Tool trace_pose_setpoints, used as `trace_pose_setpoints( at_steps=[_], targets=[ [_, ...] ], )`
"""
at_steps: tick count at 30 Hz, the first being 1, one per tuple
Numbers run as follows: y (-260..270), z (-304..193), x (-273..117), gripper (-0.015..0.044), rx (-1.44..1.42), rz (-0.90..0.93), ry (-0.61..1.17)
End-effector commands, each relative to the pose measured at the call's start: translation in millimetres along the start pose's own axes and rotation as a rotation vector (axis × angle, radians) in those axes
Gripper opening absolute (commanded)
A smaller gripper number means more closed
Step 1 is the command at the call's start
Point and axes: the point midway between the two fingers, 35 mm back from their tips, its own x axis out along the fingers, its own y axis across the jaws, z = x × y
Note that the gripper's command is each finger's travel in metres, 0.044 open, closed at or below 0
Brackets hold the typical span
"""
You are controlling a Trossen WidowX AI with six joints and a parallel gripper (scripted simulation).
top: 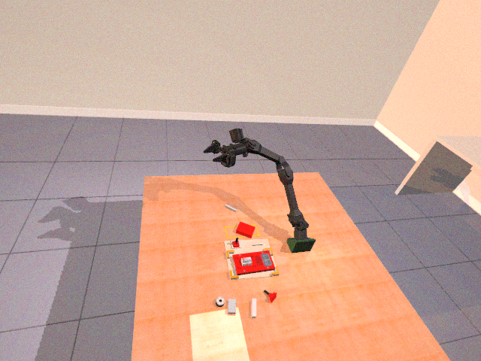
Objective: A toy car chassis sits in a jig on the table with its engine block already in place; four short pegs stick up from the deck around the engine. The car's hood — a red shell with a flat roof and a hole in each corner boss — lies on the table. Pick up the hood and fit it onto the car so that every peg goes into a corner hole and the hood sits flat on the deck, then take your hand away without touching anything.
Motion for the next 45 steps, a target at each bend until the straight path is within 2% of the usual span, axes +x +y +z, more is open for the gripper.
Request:
trace_pose_setpoints(
  at_steps=[1, 9, 16, 20, 25, 30, 32, 45],
  targets=[
    [-0.9, 2.3, 0.7, 0.0440, -0.008, -0.001, -0.009],
    [-42.6, 106.3, 14.6, 0.0440, -0.387, -0.131, -0.383],
    [-84.2, 202.7, -6.4, 0.0440, -0.802, -0.414, -0.698],
    [-105.0, 250.8, -31.5, 0.0440, -1.047, -0.645, -0.837],
    [-127.1, 304.6, -76.3, 0.0440, -1.370, -1.035, -0.956],
    [-141.0, 343.8, -127.6, 0.0440, -1.665, -1.512, -0.971],
    [-145.5, 350.6, -142.6, 0.0440, -1.720, -1.624, -0.957],
    [-146.5, 356.6, -147.3, 0.0440, -1.738, -1.662, -0.951]
  ],
)
